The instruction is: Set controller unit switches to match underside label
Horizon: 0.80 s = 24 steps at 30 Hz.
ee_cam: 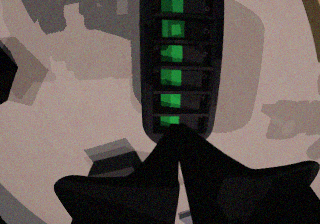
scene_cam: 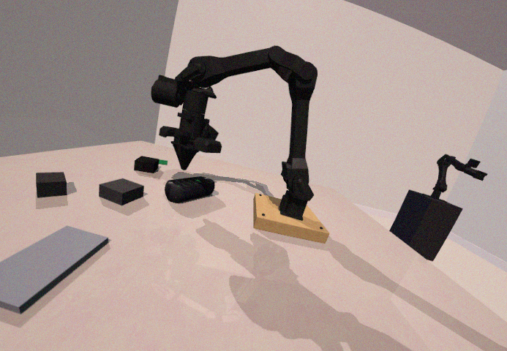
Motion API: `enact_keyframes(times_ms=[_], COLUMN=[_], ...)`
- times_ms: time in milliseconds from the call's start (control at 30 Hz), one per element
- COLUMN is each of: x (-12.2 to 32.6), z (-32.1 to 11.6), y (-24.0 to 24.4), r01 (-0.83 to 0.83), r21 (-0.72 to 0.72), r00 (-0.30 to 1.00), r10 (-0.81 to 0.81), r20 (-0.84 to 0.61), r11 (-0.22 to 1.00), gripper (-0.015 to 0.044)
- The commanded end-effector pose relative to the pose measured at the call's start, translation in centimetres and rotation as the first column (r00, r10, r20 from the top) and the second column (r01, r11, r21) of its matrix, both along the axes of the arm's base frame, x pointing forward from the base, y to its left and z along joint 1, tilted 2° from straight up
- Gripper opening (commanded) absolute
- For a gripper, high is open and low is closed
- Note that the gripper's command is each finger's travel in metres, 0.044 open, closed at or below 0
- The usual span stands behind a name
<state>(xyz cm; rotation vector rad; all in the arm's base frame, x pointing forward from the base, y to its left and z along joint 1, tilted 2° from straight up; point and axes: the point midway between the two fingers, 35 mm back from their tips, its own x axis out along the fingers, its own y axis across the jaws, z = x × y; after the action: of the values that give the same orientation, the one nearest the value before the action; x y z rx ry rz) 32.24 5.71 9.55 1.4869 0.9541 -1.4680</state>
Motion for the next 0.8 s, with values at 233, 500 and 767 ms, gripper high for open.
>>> enact_keyframes(times_ms=[233, 500, 767], x=[-1.95, -1.95, -1.95], z=[0.30, 0.30, 0.31], y=[-2.71, -2.70, -2.70], r01=[0.006, 0.006, 0.006], r21=[-0.002, -0.002, -0.002], r00=[1.000, 1.000, 1.000], r10=[-0.006, -0.006, -0.006], r20=[-0.003, -0.003, -0.003], r11=[1.000, 1.000, 1.000], gripper=[0.0000, 0.0000, 0.0000])
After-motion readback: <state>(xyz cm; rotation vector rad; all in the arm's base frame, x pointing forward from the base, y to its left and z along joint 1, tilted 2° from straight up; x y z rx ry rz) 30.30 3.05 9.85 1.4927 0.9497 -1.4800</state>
